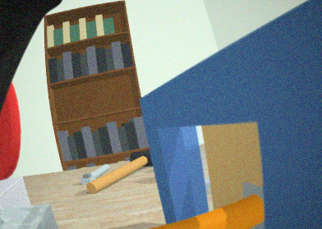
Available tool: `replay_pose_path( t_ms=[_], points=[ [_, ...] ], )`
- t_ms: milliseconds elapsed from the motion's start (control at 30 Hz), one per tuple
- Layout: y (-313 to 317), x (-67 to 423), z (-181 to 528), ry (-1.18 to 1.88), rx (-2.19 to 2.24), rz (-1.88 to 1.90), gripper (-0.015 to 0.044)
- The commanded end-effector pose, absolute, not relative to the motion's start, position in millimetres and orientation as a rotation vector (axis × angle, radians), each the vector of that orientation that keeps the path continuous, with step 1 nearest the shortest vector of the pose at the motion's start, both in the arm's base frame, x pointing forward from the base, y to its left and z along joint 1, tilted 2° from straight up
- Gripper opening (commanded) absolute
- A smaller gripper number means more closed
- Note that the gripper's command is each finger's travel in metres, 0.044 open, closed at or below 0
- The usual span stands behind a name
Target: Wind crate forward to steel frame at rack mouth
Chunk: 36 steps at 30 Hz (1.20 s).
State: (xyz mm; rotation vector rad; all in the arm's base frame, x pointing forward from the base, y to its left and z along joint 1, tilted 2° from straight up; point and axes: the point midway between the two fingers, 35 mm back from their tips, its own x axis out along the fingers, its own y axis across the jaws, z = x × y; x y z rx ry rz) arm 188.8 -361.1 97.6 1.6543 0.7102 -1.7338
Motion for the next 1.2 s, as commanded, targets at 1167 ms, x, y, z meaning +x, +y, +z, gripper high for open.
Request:
replay_pose_path(
  t_ms=[1167],
  points=[
    [-306.8,248.3,97.6,0.749,1.662,-1.665,0.0]
  ],
)
